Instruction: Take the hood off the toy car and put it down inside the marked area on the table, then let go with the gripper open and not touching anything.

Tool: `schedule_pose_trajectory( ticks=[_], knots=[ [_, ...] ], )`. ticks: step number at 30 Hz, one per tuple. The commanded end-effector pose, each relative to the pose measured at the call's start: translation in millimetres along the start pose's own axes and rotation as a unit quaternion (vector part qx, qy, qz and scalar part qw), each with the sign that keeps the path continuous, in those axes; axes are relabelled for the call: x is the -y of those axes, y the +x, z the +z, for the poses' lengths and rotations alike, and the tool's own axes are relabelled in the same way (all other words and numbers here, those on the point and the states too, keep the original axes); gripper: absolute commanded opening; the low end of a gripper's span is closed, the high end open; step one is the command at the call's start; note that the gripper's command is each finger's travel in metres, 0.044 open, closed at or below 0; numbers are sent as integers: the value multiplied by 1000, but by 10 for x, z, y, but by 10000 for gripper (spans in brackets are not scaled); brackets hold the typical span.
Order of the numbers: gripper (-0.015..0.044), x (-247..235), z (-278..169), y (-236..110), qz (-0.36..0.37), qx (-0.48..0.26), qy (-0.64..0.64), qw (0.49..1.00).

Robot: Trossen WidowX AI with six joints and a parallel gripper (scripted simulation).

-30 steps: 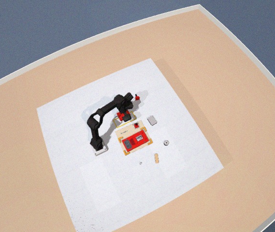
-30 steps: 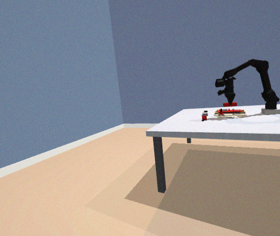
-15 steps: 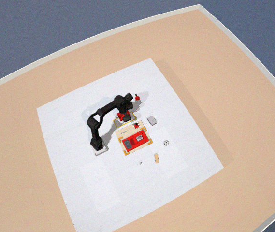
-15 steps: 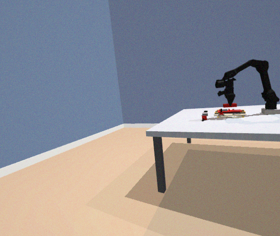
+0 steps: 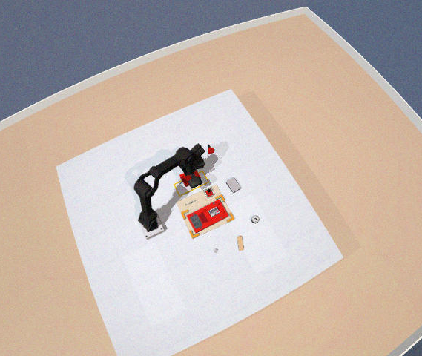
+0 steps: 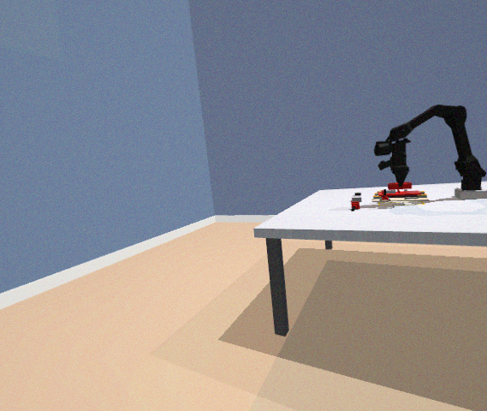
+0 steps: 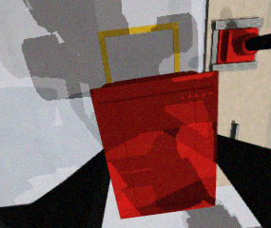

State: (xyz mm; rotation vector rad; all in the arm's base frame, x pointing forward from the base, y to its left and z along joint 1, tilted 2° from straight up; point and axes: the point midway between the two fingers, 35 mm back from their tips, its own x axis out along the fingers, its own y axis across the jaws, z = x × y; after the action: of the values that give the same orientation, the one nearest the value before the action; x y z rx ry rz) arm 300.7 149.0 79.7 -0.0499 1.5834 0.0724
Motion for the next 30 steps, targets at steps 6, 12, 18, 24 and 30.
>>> schedule_pose_trajectory(
  ticks=[6, 12, 18, 24, 30],
  knots=[
    [0, -7, 5, 73, 1, 0, 3, 1000],
    [0, -8, 5, 120, 1, 0, 3, 1000],
    [0, -8, 5, 167, 1, 0, 3, 1000],
    [0, -8, 5, 213, 1, 0, 3, 1000],
    [0, -8, 3, 259, 1, 0, 3, 1000]
  ],
)
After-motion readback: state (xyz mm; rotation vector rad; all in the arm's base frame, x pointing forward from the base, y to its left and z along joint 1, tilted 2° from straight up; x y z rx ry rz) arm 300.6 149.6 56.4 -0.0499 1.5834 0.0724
